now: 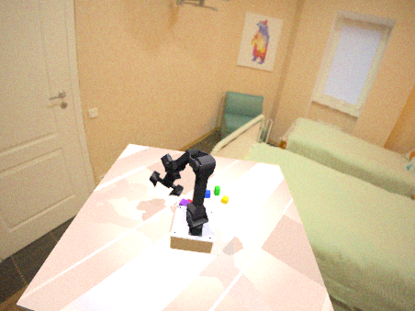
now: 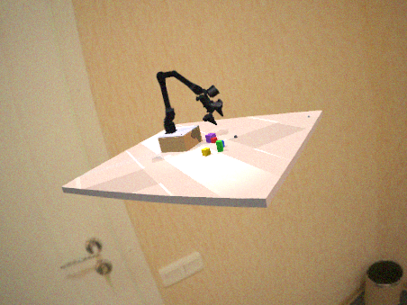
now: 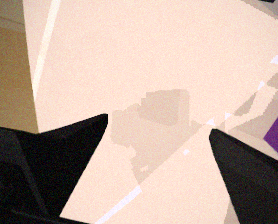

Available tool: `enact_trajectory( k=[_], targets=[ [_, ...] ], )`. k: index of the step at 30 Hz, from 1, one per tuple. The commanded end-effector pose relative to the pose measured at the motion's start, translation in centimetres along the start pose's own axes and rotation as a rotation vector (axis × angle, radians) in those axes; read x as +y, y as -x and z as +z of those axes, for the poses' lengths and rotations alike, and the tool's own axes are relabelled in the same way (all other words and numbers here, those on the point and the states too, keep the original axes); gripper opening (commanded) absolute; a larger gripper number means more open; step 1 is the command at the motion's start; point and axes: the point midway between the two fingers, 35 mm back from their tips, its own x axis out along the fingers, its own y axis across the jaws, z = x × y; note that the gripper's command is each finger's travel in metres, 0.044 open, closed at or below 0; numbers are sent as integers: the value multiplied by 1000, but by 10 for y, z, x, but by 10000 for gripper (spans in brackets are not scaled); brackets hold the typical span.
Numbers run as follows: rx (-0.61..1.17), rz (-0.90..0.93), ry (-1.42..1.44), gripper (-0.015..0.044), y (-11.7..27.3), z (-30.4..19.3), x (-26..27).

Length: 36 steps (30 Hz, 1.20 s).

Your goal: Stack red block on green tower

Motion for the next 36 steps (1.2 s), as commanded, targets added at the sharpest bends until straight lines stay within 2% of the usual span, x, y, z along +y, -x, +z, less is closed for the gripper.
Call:
enact_trajectory(
  k=[1, 14, 20, 29, 36],
  targets=[
    [1, -77, -16, 440, 4, 15, -23],
    [112, -382, -147, 440, 37, 51, -123],
    [133, -411, -162, 440, 42, 54, -136],
    [133, -411, -162, 440, 4, 47, -152],
    [133, -411, -162, 440, 0, 46, -153]
  ],
)
